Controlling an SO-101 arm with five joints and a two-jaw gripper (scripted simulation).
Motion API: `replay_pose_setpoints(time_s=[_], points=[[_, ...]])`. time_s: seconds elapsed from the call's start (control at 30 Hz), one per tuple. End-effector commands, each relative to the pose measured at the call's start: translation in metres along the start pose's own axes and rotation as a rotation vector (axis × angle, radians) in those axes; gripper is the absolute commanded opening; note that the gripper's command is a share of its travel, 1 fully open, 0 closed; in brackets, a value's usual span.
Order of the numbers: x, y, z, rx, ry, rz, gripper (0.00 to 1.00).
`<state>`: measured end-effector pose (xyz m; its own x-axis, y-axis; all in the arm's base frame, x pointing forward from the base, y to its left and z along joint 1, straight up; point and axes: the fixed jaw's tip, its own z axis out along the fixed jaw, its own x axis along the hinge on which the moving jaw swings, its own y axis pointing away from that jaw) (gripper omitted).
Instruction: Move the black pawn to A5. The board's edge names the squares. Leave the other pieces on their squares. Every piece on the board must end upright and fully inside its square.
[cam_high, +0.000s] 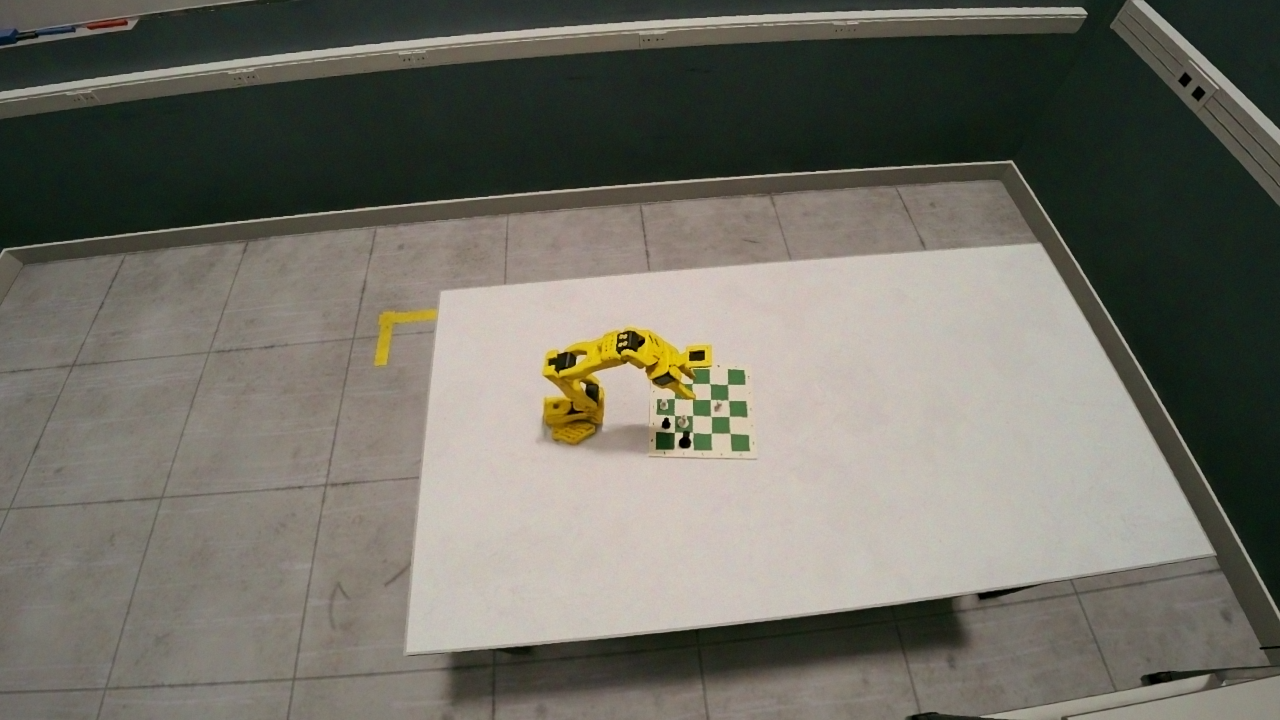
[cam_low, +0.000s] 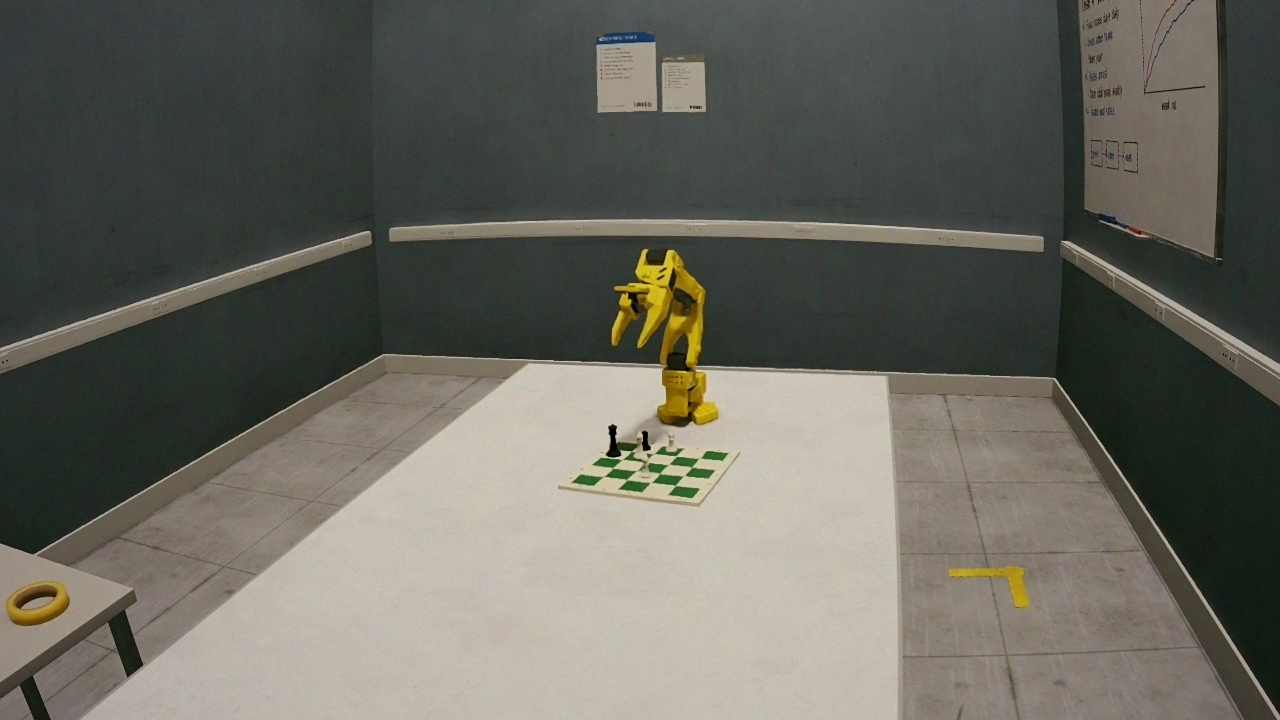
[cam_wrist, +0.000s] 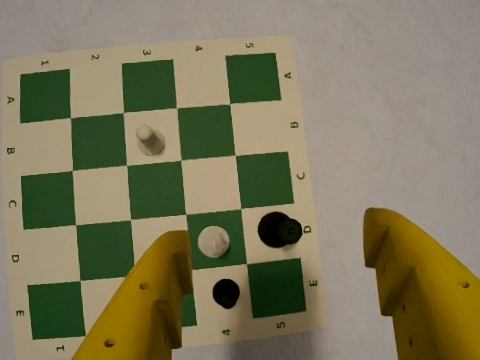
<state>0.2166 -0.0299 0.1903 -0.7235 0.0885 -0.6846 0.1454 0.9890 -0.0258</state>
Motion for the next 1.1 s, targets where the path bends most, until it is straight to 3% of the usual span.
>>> replay_pose_setpoints(time_s=[0.0,0.2,0.27,0.43,0.6,0.77,1.07], points=[[-0.024,0.011,0.025,-0.034,0.069,-0.025,0.17],[-0.039,0.032,0.067,-0.077,0.101,-0.072,0.10],[-0.039,0.032,0.067,-0.077,0.101,-0.072,0.10],[-0.040,0.049,0.099,-0.105,0.122,-0.105,0.05],[-0.035,0.061,0.120,-0.124,0.138,-0.128,0.02],[-0.031,0.068,0.132,-0.134,0.146,-0.141,0.01],[-0.029,0.070,0.135,-0.137,0.149,-0.144,0.00]])
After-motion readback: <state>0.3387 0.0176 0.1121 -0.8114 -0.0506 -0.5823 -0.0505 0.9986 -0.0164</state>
